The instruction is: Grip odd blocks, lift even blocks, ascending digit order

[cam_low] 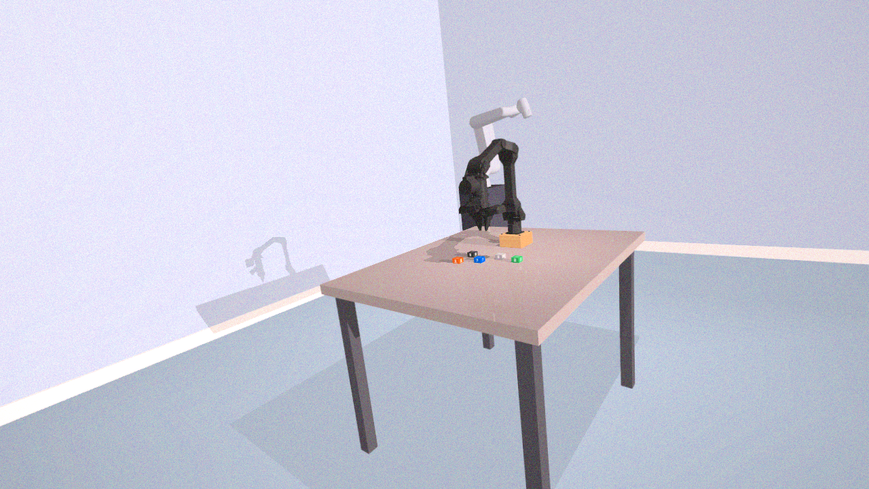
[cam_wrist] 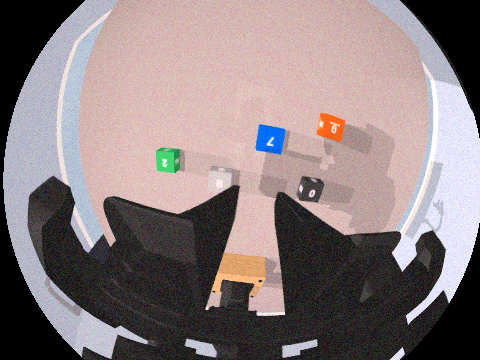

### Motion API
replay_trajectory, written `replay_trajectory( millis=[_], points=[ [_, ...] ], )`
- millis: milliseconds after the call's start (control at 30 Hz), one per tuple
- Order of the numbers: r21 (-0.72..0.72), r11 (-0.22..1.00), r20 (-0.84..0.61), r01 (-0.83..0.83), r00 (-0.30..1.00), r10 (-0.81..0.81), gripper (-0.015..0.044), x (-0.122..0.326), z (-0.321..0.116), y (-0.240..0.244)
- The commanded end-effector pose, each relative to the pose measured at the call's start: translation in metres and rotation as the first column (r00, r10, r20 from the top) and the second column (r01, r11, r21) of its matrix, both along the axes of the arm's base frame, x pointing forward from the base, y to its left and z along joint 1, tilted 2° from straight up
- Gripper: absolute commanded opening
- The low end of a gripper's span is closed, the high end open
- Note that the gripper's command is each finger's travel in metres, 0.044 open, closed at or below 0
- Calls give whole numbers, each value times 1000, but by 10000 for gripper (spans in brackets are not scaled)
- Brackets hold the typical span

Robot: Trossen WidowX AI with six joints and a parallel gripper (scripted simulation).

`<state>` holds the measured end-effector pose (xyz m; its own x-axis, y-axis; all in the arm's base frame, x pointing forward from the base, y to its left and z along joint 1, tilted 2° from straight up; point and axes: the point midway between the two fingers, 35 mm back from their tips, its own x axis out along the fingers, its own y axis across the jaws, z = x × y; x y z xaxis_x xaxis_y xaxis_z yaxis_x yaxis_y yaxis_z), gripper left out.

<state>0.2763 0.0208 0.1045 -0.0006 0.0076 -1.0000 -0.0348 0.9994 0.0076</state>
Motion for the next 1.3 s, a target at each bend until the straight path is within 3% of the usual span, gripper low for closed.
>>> replay_trajectory(
  millis=[0, 133, 367, 500, 1267],
  points=[
    [6, 1000, -5, -15, 1000, 15, 120, -35, 1, 36],
    [7, 1000, -6, -15, 1000, 15, 120, -43, 0, 42],
    [7, 1000, -6, -15, 1000, 15, 304, -43, -78, 43],
    [7, 1000, -6, -15, 1000, 15, 400, -44, -81, 43],
    [7, 1000, -6, -15, 1000, 15, 400, -44, -115, 44]
  ],
)
